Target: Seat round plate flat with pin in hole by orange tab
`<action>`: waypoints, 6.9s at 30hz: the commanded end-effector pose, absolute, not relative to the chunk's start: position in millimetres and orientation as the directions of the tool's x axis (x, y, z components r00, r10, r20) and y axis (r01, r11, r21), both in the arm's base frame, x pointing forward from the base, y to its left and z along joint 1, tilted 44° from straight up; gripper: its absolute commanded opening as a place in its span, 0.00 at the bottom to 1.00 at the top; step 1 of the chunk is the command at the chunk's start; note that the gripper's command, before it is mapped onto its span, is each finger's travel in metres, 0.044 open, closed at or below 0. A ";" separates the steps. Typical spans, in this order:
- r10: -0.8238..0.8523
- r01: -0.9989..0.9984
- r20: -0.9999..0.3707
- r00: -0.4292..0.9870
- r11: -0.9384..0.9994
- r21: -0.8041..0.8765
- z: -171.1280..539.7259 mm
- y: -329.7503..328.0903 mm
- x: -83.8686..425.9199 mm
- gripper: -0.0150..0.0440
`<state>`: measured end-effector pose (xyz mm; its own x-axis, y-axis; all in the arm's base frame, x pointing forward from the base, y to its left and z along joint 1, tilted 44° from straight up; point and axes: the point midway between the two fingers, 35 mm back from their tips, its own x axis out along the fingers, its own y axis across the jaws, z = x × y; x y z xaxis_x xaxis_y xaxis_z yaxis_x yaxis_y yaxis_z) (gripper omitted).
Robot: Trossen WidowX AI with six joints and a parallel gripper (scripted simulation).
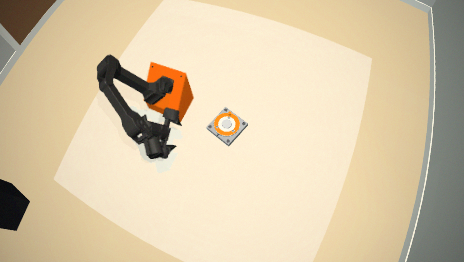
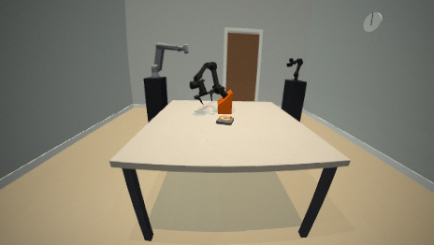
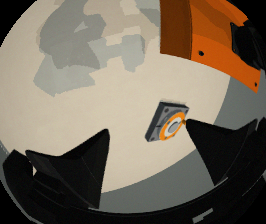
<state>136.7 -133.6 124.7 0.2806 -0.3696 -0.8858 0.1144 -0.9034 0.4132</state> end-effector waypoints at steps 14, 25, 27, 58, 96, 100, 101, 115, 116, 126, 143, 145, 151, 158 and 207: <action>-0.351 0.962 -0.934 0.073 -0.221 0.159 80.3 -105.3 210.3 0.31; -0.494 0.813 -0.869 -0.028 0.495 -0.307 28.3 -62.5 262.0 0.25; -0.519 0.735 -0.854 -0.031 0.568 -0.372 19.8 -54.8 267.7 0.25; -0.695 -0.012 -0.718 0.029 0.718 -0.696 -80.1 -29.0 291.0 0.25; -0.695 -0.013 -0.718 0.028 0.718 -0.696 -80.9 -29.5 268.3 0.25; -0.695 -0.013 -0.718 0.028 0.718 -0.696 -80.8 -29.8 266.9 0.25; -0.695 -0.013 -0.718 0.028 0.718 -0.696 -80.8 -29.8 266.7 0.25; -0.695 -0.013 -0.718 0.028 0.718 -0.696 -80.7 -30.0 265.2 0.25; -0.695 -0.013 -0.718 0.028 0.718 -0.696 -80.7 -30.0 265.2 0.25; -0.695 -0.013 -0.718 0.028 0.718 -0.696 -80.6 -30.1 264.7 0.25; -0.695 -0.013 -0.718 0.028 0.718 -0.696 -80.4 -30.5 263.0 0.25; -0.695 -0.013 -0.718 0.028 0.718 -0.696 -80.4 -30.5 263.0 0.25; -0.695 -0.013 -0.718 0.028 0.718 -0.696 -80.3 -30.5 262.7 0.25; -0.695 -0.013 -0.718 0.028 0.718 -0.696 -80.3 -30.5 262.3 0.25; -0.695 -0.013 -0.718 0.028 0.718 -0.696 -79.2 -31.9 257.4 0.25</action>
